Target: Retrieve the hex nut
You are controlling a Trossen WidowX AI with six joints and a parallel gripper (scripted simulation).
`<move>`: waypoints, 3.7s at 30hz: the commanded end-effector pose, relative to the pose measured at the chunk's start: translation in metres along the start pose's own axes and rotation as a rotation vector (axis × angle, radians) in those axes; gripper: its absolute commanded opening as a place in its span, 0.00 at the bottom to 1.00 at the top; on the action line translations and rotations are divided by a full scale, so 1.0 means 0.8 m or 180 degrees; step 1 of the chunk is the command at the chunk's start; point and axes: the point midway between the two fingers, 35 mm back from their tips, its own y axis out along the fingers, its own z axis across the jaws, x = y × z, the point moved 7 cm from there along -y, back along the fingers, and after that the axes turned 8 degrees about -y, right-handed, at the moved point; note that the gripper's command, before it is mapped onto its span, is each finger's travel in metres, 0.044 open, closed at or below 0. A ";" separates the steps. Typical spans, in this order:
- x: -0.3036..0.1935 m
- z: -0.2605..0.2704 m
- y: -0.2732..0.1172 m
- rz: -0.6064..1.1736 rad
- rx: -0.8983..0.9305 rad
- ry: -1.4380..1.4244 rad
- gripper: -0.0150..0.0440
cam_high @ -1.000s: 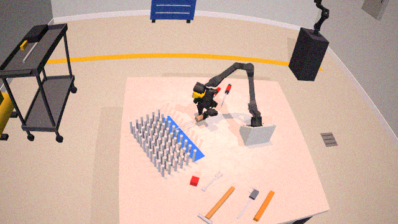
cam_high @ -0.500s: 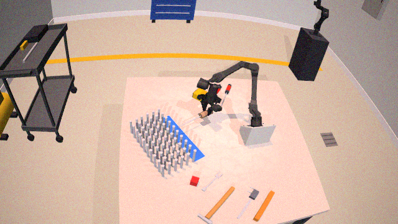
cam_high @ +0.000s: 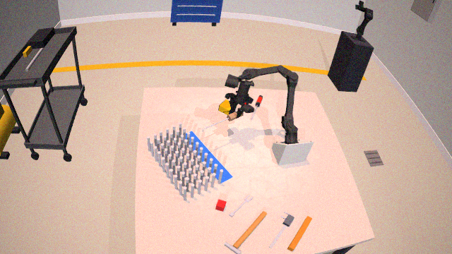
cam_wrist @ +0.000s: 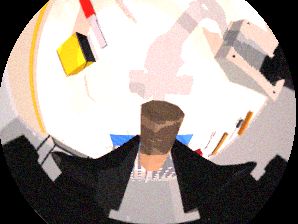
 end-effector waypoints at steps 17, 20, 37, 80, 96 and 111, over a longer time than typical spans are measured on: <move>0.074 0.049 0.000 -0.0215 -0.0049 -0.1074 0.25; 0.088 0.056 -0.001 -0.0255 -0.0063 -0.1271 0.25; 0.173 0.083 -0.019 -0.0490 -0.0196 -0.2392 0.25; 0.367 0.064 -0.118 -0.0963 -0.1235 -0.5259 0.25; 0.414 0.032 -0.167 -0.0793 -0.1935 -0.6300 0.25; 0.423 0.032 -0.162 -0.0763 -0.2005 -0.6395 0.25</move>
